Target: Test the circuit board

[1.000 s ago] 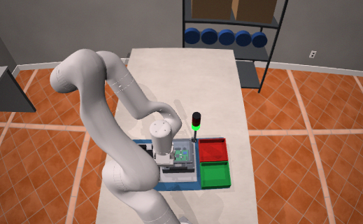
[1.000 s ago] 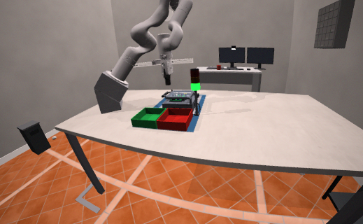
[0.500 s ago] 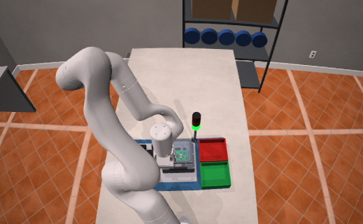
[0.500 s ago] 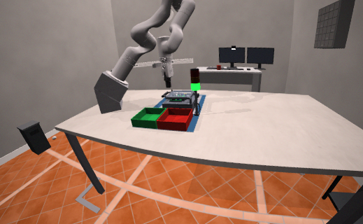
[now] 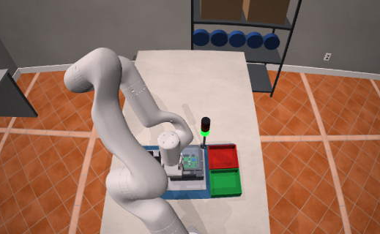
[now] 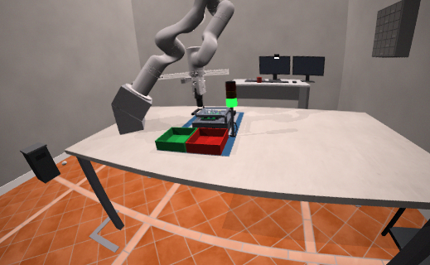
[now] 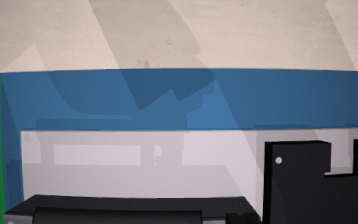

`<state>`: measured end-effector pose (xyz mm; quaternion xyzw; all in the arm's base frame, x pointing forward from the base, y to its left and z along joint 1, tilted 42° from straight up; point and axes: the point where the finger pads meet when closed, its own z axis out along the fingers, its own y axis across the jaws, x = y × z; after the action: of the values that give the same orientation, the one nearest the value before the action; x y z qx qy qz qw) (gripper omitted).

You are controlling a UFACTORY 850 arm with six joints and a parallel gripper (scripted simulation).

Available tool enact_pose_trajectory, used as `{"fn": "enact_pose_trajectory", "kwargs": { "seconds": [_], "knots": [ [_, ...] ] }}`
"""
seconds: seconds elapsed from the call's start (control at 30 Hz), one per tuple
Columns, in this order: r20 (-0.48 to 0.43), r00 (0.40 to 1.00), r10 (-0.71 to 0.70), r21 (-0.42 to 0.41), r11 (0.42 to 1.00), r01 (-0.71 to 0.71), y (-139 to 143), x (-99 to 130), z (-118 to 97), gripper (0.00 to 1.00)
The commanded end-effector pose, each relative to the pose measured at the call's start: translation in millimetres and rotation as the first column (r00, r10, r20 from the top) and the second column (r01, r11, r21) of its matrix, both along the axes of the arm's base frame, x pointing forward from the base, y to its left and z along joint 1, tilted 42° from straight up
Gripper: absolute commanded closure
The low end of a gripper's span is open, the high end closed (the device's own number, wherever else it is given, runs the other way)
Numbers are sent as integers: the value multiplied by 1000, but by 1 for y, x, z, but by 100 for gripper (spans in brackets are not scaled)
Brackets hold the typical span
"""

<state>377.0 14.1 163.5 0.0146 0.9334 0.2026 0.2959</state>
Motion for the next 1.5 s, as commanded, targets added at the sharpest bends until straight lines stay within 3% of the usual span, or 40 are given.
{"fn": "enact_pose_trajectory", "kwargs": {
  "seconds": [0.0,1.47],
  "knots": [
    [2,1000,-1,0,1000,1,1,3,-3,100],
    [2,1000,-1,0,1000,1,4,7,-8,100]
  ]
}}
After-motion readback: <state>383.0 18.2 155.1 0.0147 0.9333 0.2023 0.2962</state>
